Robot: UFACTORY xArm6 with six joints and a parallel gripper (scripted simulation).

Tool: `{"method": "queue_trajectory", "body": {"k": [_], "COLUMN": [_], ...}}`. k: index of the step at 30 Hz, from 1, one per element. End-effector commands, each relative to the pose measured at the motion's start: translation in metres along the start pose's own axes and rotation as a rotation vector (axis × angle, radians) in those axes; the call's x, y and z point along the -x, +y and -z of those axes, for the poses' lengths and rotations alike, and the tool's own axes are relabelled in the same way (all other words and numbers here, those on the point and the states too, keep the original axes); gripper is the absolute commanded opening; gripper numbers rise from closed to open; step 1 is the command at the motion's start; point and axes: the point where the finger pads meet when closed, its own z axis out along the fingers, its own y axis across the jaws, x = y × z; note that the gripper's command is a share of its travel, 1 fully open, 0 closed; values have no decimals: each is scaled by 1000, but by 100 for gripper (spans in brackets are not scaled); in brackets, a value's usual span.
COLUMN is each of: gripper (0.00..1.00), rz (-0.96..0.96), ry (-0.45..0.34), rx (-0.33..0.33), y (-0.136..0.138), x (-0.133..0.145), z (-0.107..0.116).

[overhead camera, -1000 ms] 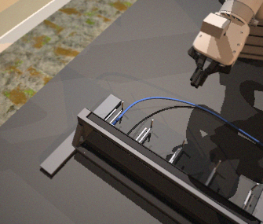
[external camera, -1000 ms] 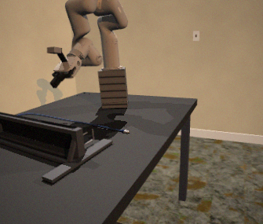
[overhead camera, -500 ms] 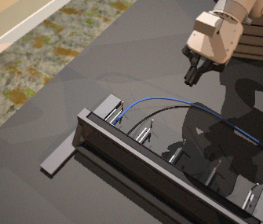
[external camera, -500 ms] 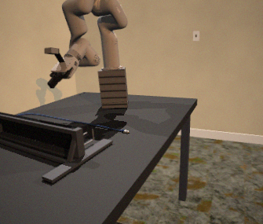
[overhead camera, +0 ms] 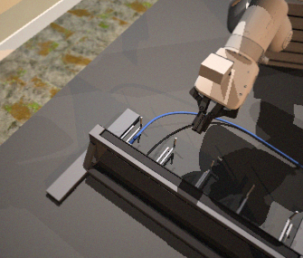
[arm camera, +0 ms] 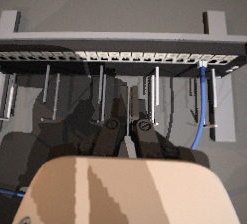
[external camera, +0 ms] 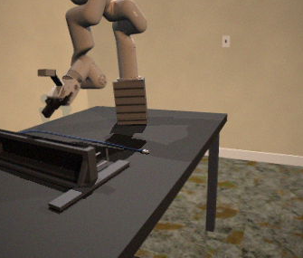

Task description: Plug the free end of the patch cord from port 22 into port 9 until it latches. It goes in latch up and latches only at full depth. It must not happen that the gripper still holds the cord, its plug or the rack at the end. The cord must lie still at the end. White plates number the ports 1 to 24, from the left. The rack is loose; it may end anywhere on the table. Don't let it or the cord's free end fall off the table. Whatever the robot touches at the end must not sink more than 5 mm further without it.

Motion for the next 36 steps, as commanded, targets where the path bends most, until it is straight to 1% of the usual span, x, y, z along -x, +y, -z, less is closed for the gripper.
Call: {"method": "queue_trajectory", "body": {"k": [1, 5, 9, 36], "gripper": [0, 0, 0, 0], "rz": [0, 0, 0, 0], "ry": [3, 3, 3, 3], "rx": [0, 0, 0, 0], "y": [0, 0, 0, 0], "x": [-1, -1, -1, -1], "z": [-27, -48, -56, -56]}}
